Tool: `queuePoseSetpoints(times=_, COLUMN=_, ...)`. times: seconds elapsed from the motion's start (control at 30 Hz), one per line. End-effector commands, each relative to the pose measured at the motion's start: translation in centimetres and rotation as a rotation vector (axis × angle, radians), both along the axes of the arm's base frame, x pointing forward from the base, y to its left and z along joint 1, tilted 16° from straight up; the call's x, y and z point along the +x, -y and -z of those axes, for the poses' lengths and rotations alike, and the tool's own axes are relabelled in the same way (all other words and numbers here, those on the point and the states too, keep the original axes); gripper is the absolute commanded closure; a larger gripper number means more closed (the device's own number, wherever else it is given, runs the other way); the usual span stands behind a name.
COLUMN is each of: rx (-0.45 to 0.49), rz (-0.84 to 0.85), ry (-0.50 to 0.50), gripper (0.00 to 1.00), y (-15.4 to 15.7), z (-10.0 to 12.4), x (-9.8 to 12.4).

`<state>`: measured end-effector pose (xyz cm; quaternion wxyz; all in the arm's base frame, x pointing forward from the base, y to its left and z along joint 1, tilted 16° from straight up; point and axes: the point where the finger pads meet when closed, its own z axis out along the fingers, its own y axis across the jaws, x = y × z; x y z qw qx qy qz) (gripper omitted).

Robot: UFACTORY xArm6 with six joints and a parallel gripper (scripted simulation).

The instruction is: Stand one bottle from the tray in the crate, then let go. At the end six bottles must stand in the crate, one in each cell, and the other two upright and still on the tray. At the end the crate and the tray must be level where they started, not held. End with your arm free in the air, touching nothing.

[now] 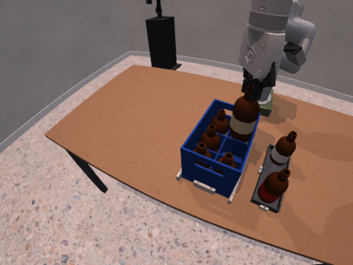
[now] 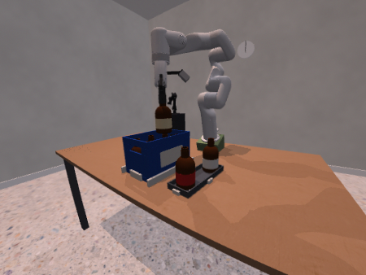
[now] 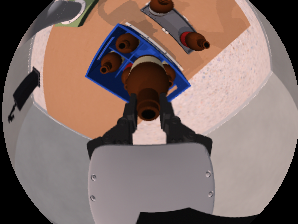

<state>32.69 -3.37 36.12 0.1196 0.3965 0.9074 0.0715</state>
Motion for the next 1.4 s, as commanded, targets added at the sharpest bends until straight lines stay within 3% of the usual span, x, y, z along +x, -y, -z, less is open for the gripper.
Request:
queuePoseSetpoints(times=0.0, rx=-0.001, rz=0.000, ry=0.004, gripper=1.00, y=0.0, z=-0.2, x=0.0)
queuePoseSetpoints(times=0.6, rx=-0.001, rz=0.000, ry=0.004, gripper=1.00, y=0.0, z=0.1, x=0.1)
queuePoseSetpoints(times=1.37, rx=-0.001, rz=0.000, ry=0.004, gripper=1.00, y=0.0, z=2.3, x=0.8)
